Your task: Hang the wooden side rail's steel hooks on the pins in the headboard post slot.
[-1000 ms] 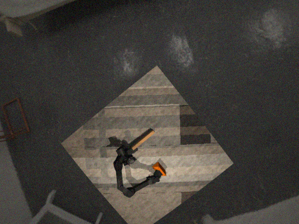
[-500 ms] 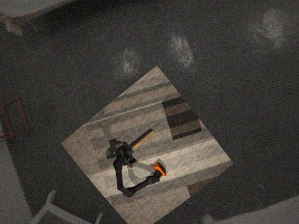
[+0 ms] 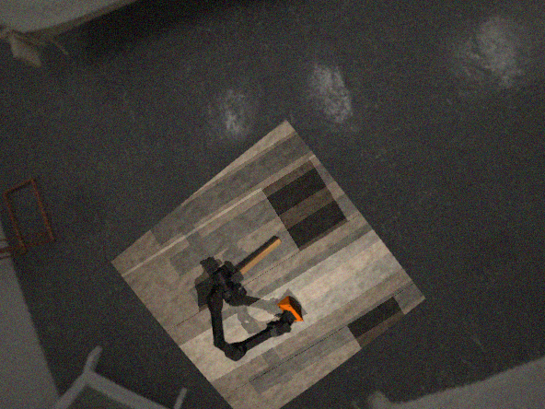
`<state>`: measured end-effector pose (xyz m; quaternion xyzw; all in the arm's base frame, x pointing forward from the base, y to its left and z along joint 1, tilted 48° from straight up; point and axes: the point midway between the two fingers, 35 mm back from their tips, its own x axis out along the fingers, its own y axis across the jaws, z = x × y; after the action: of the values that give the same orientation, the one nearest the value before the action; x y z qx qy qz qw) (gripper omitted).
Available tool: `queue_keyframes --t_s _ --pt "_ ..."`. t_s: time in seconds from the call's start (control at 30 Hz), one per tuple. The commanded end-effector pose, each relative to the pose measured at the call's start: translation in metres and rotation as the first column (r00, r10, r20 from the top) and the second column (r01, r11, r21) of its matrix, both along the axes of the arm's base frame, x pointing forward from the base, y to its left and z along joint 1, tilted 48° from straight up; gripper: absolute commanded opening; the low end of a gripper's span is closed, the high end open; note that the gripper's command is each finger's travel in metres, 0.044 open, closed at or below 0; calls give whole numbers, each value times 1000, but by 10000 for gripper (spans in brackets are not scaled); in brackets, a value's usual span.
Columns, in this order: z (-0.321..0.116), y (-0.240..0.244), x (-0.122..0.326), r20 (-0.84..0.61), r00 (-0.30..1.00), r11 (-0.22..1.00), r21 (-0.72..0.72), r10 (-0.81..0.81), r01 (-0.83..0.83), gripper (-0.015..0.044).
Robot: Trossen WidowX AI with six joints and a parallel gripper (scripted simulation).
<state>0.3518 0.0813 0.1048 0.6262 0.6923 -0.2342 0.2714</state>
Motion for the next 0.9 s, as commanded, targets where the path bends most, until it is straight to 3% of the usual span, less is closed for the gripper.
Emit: queue_keyframes --t_s 0.0,0.87 --pt "7 -2 1 15 1000 1000 2 -11 11 0" --pt "9 0 1 15 1000 1000 2 -11 11 0"
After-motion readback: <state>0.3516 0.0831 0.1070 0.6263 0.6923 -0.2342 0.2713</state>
